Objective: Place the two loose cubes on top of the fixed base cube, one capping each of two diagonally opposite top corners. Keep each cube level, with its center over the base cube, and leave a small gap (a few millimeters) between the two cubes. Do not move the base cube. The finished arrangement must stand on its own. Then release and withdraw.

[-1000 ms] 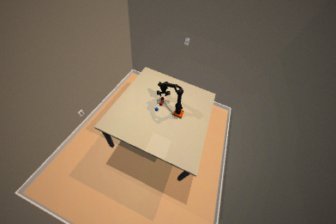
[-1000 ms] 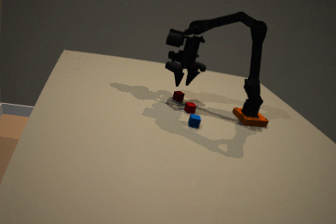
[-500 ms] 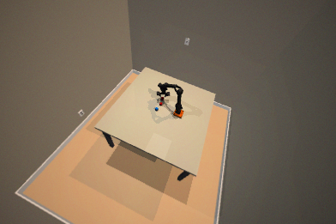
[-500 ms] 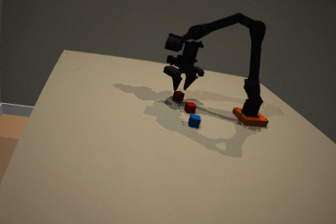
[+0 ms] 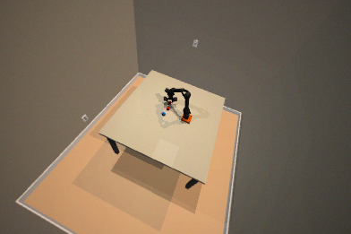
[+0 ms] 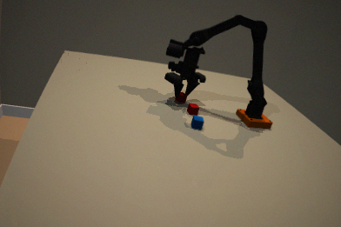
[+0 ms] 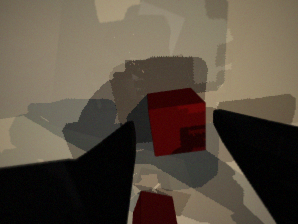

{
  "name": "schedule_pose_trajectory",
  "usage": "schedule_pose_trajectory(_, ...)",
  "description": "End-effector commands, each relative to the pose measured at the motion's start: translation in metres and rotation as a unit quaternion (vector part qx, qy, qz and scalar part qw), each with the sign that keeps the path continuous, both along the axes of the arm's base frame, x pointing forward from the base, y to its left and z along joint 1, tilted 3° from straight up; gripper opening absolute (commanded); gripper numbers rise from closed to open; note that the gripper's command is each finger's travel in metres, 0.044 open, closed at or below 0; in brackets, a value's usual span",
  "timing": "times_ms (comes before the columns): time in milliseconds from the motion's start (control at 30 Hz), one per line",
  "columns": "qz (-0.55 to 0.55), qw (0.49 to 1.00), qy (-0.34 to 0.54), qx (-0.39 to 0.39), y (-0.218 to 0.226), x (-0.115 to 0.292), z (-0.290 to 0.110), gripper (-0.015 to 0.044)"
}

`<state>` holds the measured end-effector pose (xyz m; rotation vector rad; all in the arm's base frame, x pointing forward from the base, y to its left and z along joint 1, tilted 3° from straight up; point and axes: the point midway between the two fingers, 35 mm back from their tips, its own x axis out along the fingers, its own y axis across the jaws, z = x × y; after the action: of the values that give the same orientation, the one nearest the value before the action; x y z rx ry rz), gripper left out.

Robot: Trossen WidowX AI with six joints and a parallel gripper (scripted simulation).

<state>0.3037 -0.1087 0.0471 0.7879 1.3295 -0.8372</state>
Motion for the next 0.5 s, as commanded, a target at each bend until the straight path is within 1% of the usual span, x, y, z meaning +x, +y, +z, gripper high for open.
schedule_pose_trajectory(0,0.002,1.000,0.003,0.000,0.000,-0.001,-0.004,0.0212)
schedule_pose_trajectory(133,0.002,1.000,0.003,0.000,0.000,-0.001,-0.004,0.0107)
schedule_pose_trajectory(300,0.002,1.000,0.003,0.000,0.000,-0.001,-0.002,0.0105)
schedule_pose_trajectory(467,0.002,1.000,0.003,0.000,0.000,0.001,0.012,0.0105)
